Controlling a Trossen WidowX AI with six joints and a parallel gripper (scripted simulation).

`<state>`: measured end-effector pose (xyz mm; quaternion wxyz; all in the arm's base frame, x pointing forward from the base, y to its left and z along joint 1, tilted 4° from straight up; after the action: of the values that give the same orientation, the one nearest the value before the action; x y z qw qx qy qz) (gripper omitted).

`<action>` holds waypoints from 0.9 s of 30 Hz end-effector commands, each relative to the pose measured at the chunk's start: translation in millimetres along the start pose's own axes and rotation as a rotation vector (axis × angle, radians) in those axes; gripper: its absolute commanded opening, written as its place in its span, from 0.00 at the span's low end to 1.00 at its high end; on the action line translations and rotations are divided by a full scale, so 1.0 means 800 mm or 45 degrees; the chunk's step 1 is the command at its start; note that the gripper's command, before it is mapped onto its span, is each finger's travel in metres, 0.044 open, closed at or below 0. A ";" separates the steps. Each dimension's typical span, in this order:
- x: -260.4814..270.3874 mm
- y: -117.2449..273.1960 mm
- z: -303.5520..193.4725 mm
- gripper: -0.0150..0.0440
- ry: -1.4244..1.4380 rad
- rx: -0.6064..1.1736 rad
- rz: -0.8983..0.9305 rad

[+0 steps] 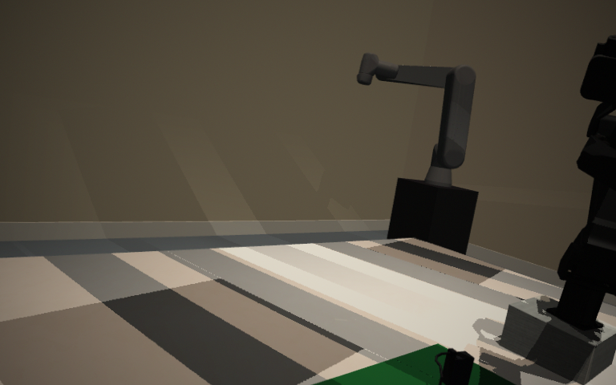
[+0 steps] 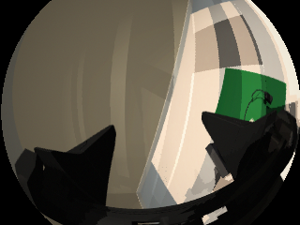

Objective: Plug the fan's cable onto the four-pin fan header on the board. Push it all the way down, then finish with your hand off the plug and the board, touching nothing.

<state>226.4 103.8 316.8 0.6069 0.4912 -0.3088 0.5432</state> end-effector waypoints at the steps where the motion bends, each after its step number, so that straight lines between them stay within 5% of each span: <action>1: -0.058 -0.058 0.015 1.00 0.608 0.194 -0.477; 7: -0.116 -0.082 0.041 1.00 0.926 0.543 -0.824; 15: -0.188 -0.078 0.083 1.00 1.063 1.302 -1.059; 27: -0.191 -0.077 0.085 1.00 1.056 1.349 -1.057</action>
<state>262.1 -8.4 183.7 0.5279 0.5431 0.4429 0.4797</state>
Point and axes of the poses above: the point midway between the two fingers, 35 mm back from their tips, its own y axis back along the fingers, its own x axis across the jaws, z = x × y, the point moved 5 cm from there along y, back along the fingers, and after that the axes turned 1 degree about y, right-handed, at the moved point
